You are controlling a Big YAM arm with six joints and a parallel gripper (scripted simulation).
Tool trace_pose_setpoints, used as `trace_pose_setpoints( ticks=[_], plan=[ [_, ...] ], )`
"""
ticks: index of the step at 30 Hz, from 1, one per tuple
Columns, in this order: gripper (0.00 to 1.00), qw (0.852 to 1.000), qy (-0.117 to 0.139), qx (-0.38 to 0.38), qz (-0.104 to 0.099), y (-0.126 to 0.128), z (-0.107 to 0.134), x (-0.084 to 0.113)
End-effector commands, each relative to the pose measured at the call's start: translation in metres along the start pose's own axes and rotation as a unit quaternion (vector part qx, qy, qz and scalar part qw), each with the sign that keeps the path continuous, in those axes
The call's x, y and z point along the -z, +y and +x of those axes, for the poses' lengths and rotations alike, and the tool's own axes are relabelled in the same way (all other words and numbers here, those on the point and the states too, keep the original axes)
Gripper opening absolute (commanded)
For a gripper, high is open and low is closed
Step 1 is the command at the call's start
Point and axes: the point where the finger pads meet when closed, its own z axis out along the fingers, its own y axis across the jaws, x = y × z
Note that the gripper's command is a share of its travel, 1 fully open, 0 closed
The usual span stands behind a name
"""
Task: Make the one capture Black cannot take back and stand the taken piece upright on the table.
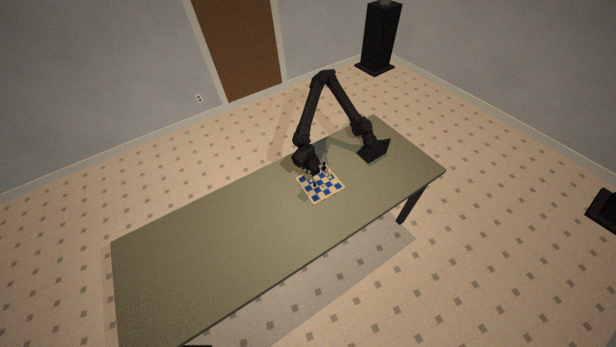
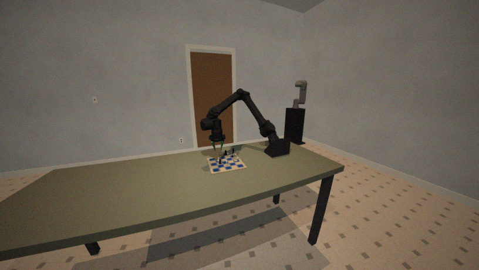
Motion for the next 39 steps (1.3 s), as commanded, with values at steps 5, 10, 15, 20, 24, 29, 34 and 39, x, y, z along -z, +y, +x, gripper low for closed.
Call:
trace_pose_setpoints(
  ticks=[5, 10, 15, 20, 24, 29, 34, 39],
  plan=[
    [0.40, 1.000, -0.005, -0.010, 0.007, -0.007, 0.010, 0.003],
    [0.40, 1.000, -0.006, -0.011, 0.008, -0.009, 0.012, 0.004],
    [0.40, 1.000, -0.006, -0.011, 0.008, -0.009, 0.012, 0.004],
    [0.40, 1.000, -0.006, -0.011, 0.008, -0.009, 0.012, 0.004],
    [0.40, 1.000, -0.006, -0.011, 0.008, -0.009, 0.012, 0.004],
    [0.40, 1.000, -0.006, -0.011, 0.008, -0.009, 0.012, 0.004],
    [0.40, 1.000, -0.006, -0.011, 0.008, -0.009, 0.012, 0.004],
    [0.40, 1.000, -0.006, -0.011, 0.008, -0.009, 0.012, 0.004]
  ],
)
